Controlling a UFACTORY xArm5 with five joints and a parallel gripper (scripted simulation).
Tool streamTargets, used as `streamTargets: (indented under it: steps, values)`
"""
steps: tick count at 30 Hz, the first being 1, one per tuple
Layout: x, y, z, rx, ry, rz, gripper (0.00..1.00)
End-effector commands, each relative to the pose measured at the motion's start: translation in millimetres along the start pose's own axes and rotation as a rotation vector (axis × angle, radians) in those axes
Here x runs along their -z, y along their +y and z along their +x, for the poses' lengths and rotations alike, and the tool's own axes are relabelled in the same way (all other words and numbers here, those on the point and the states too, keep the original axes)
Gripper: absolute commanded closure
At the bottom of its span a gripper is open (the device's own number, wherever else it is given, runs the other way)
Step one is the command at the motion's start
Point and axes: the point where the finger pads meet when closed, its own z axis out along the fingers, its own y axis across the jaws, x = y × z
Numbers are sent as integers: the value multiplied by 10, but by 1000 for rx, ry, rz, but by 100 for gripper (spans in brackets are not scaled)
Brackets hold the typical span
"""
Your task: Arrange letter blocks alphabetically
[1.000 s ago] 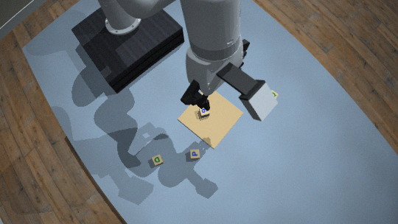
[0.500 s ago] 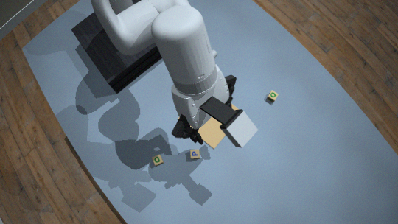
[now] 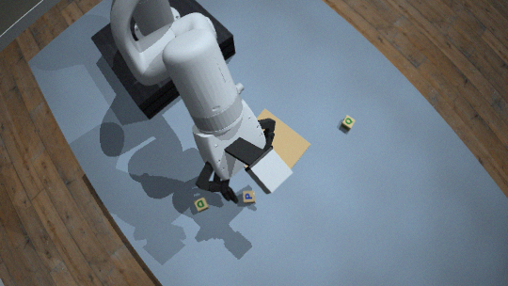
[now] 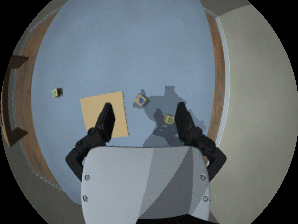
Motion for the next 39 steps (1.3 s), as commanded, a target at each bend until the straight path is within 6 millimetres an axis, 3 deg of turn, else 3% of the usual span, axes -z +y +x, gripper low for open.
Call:
streamTargets:
  steps: [1, 20, 39]
  values:
    - [-47, 112, -80, 8, 67, -37, 0]
    - [107, 441, -522, 41, 245, -182, 0]
    - [151, 471, -574, 46, 264, -201, 0]
